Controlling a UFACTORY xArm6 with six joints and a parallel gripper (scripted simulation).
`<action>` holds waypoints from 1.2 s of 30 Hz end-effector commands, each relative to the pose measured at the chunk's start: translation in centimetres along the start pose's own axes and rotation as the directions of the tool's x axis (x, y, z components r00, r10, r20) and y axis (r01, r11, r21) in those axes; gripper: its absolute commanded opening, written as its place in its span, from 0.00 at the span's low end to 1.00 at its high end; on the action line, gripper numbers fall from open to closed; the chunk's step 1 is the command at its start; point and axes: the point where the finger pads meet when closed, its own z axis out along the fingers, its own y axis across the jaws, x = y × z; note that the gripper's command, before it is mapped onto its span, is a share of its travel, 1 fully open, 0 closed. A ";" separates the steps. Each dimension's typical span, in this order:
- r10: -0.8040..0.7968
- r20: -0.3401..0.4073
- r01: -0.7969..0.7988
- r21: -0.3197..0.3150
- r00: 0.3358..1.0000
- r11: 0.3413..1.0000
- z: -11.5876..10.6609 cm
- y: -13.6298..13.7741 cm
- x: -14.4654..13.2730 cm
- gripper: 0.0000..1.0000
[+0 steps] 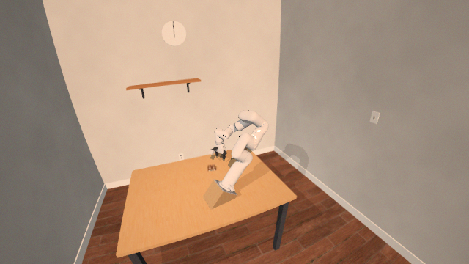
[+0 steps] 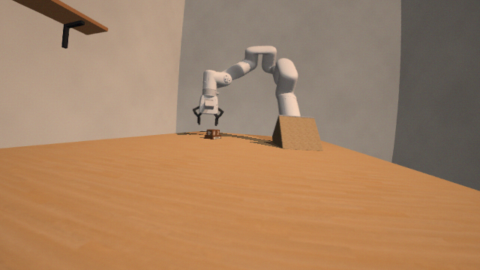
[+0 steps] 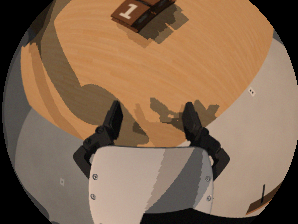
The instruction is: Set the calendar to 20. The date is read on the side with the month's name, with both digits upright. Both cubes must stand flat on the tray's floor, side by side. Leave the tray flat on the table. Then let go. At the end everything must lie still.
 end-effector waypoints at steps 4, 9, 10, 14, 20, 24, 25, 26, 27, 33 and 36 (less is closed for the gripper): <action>-0.146 -0.002 0.146 -0.003 0.989 0.989 -0.1 -0.7 -0.5 1.00; -0.176 -0.002 0.176 -0.003 0.984 0.984 -0.1 -1.0 -0.7 1.00; -0.206 -0.002 0.206 -0.003 0.979 0.979 -0.1 -1.1 -0.7 1.00; -0.345 -0.002 0.345 -0.004 0.938 0.938 -0.1 -1.3 -0.9 1.00; -0.350 -0.002 0.350 -0.004 0.937 0.937 -0.1 -2.1 -1.3 1.00; -0.439 -0.001 0.439 -0.004 0.899 0.899 -0.1 -2.3 -1.4 1.00; -0.475 -0.001 0.475 -0.004 0.880 0.880 -0.1 -2.4 -1.5 1.00; -0.507 -0.001 0.507 -0.004 0.862 0.862 -0.1 -2.4 -1.5 1.00; -0.533 -0.001 0.533 -0.004 0.846 0.846 -0.1 -2.5 -1.6 1.00; -0.536 -0.001 0.536 -0.004 0.844 0.844 0.0 -3.3 -2.0 1.00; -0.536 -0.001 0.536 -0.004 0.844 0.844 0.1 -3.3 -2.0 1.00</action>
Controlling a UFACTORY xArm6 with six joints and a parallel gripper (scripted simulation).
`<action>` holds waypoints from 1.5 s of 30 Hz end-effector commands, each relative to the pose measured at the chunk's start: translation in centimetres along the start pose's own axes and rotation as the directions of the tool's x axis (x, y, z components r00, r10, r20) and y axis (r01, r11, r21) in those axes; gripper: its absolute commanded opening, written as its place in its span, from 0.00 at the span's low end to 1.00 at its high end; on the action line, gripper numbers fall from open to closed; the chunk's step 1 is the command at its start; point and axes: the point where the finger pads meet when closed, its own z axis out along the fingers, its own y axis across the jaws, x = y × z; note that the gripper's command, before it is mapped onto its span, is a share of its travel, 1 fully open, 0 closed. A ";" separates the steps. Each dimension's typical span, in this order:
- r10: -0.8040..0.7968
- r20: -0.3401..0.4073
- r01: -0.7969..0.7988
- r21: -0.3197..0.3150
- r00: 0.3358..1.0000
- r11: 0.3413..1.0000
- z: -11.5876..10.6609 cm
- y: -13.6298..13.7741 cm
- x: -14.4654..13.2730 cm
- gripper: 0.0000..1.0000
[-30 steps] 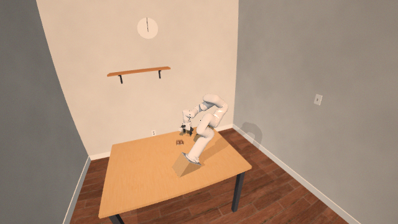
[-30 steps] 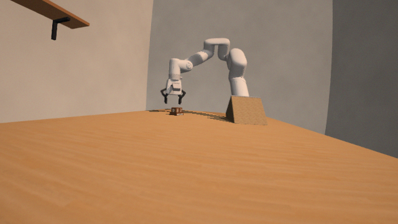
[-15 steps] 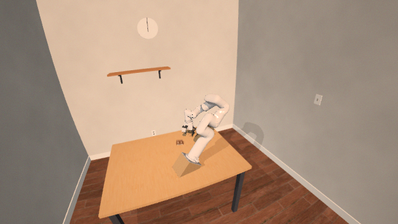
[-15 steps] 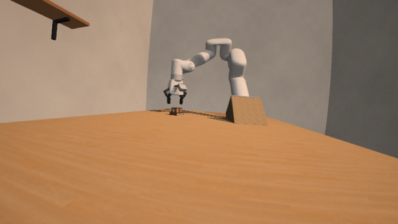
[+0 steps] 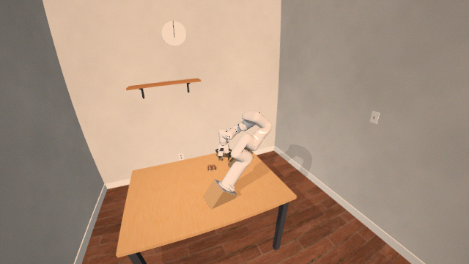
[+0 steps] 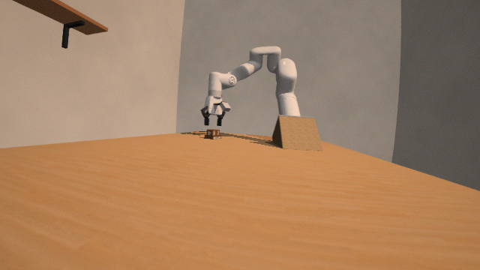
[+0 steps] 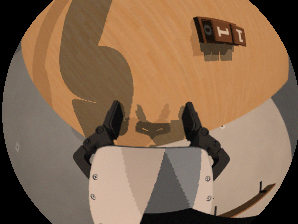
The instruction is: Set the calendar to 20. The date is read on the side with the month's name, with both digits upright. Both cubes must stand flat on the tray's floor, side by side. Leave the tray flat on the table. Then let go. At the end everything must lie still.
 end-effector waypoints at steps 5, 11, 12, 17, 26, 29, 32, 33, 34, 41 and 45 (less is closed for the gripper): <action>-0.005 0.001 0.005 -0.003 1.000 1.000 0.9 0.0 -0.1 1.00; -0.005 0.001 0.005 -0.003 1.000 1.000 2.7 0.0 -0.1 1.00; -0.005 0.001 0.005 -0.003 1.000 1.000 2.9 0.0 -0.1 1.00; -0.005 0.001 0.005 -0.003 1.000 1.000 3.4 0.0 -0.1 1.00; -0.005 0.001 0.005 -0.003 1.000 1.000 3.7 0.0 -0.1 1.00; -0.005 0.001 0.005 -0.003 1.000 1.000 3.7 0.0 -0.1 1.00; -0.005 0.001 0.005 -0.003 1.000 1.000 3.7 0.0 -0.1 1.00; -0.005 0.001 0.005 -0.003 1.000 1.000 3.7 0.0 -0.1 1.00; -0.005 0.001 0.005 -0.003 1.000 1.000 3.7 0.0 -0.1 1.00; -0.005 0.001 0.005 -0.003 1.000 1.000 3.7 0.0 -0.1 1.00; -0.005 0.001 0.005 -0.003 1.000 1.000 3.7 0.0 -0.1 1.00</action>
